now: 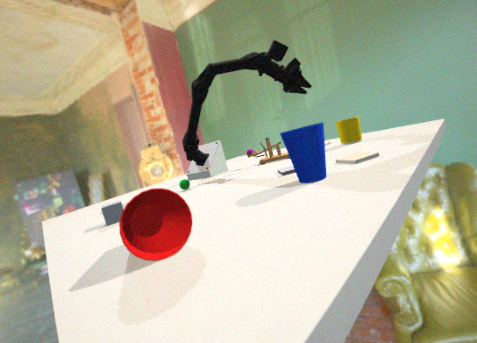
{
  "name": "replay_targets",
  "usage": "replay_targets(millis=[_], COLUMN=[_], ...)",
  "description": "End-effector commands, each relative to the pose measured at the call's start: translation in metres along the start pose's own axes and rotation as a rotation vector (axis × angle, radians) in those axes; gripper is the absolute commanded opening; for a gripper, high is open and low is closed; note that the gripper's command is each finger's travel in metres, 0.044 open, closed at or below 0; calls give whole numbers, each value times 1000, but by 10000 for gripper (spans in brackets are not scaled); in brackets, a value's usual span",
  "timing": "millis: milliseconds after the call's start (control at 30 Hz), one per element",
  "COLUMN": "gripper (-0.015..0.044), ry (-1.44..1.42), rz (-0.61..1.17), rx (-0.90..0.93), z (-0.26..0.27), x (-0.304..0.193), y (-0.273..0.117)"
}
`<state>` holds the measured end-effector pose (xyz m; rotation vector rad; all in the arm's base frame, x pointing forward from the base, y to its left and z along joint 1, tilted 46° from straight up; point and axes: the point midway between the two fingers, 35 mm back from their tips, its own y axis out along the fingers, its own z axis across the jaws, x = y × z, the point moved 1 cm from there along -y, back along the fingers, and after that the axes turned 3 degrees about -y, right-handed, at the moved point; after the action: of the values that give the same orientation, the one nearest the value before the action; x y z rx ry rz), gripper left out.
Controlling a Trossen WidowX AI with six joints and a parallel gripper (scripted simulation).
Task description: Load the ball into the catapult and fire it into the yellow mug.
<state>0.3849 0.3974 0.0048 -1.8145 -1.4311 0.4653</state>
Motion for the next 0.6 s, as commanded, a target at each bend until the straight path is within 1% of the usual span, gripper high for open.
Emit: replay_targets(millis=[0, 433, 567], gripper=[440, 440, 335], ry=[-7, -7, -7], rz=[-6, -6, -6], rx=[-10, -10, -10], z=[0, 0, 0], x=[3, 3, 3], y=[3, 3, 3])
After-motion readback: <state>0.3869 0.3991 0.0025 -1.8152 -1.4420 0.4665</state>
